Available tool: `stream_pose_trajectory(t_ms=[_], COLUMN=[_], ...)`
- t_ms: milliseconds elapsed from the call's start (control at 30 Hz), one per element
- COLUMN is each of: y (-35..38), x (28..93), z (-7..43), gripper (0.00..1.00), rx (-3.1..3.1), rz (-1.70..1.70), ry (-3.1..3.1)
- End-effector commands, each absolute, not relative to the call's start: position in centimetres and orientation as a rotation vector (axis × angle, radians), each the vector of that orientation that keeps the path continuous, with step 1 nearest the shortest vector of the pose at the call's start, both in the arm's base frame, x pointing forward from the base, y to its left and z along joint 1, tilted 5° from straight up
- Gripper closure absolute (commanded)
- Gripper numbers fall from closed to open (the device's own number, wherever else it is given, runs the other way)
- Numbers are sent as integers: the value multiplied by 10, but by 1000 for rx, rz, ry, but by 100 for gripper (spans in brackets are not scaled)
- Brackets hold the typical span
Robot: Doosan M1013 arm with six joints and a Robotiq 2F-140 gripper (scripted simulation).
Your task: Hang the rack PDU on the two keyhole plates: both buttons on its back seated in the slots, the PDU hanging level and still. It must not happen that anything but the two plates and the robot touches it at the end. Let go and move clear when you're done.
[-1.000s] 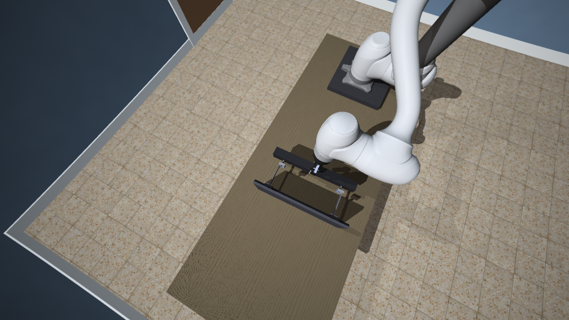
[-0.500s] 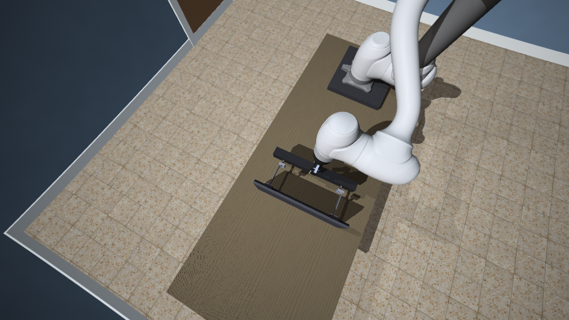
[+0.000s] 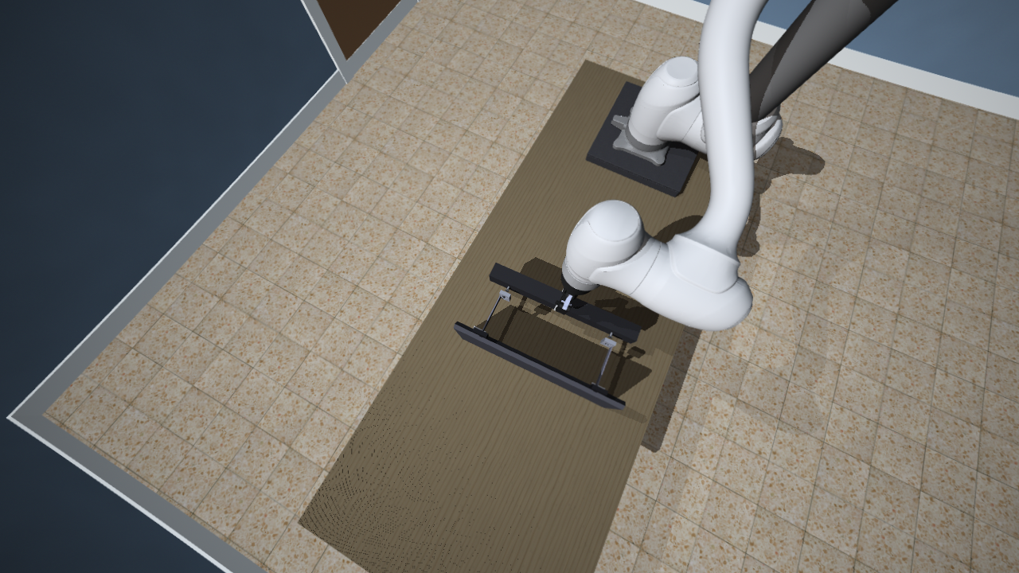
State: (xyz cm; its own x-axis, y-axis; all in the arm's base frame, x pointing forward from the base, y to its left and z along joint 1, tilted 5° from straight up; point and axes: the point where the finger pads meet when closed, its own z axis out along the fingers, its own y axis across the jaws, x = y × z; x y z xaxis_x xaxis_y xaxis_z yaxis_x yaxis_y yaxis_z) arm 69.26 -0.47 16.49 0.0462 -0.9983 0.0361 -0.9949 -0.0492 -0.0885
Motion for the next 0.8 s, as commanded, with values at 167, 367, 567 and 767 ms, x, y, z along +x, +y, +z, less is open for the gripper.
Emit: stream_pose_trajectory(t_ms=[167, 367, 567, 767], y=[-1, -1, 0, 0], x=[697, 702, 706, 709], z=[165, 165, 165, 165], gripper=[100, 100, 100, 100], rx=[-2240, -2240, -2240, -2240], rz=[-120, -120, -120, -120], ry=[2136, 2136, 2136, 2136])
